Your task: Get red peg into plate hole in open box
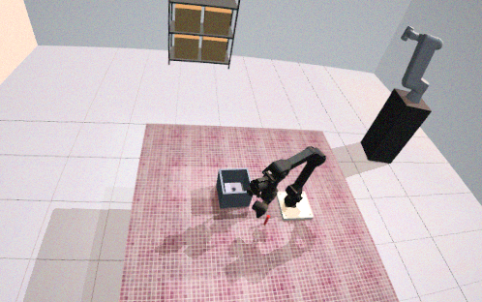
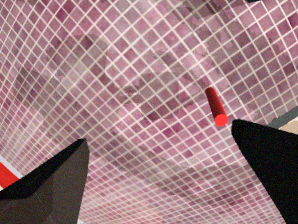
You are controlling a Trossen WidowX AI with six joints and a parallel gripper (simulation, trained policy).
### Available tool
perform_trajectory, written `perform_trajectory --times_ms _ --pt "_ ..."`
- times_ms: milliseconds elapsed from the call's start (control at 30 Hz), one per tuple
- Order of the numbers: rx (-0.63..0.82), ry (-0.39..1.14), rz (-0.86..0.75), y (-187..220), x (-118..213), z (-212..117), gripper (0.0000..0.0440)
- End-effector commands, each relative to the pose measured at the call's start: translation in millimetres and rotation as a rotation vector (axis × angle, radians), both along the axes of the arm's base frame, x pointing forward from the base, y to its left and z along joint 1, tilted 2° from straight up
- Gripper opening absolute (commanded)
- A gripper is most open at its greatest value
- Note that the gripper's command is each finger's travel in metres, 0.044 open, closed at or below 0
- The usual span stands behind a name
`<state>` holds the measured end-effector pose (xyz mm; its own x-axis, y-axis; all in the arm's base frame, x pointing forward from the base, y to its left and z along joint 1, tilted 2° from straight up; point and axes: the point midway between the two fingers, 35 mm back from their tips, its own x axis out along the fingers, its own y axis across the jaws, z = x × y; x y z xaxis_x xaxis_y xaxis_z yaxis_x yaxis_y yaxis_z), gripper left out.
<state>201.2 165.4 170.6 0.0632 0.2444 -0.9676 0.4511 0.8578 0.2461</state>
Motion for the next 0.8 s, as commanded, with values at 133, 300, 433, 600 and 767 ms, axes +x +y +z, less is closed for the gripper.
perform_trajectory --times_ms 133,300,433,600,767 --pt "-0.042 0.150 -0.175 -13.5 -27.6 -20.0 0.0440" --pt "-0.076 0.227 -0.281 -21.0 -43.0 -32.2 0.0440" --pt "-0.100 0.267 -0.351 -25.9 -50.7 -44.0 0.0440" --pt "-0.121 0.302 -0.424 -30.0 -56.6 -59.6 0.0440" --pt "-0.136 0.327 -0.482 -32.6 -60.6 -74.8 0.0440"
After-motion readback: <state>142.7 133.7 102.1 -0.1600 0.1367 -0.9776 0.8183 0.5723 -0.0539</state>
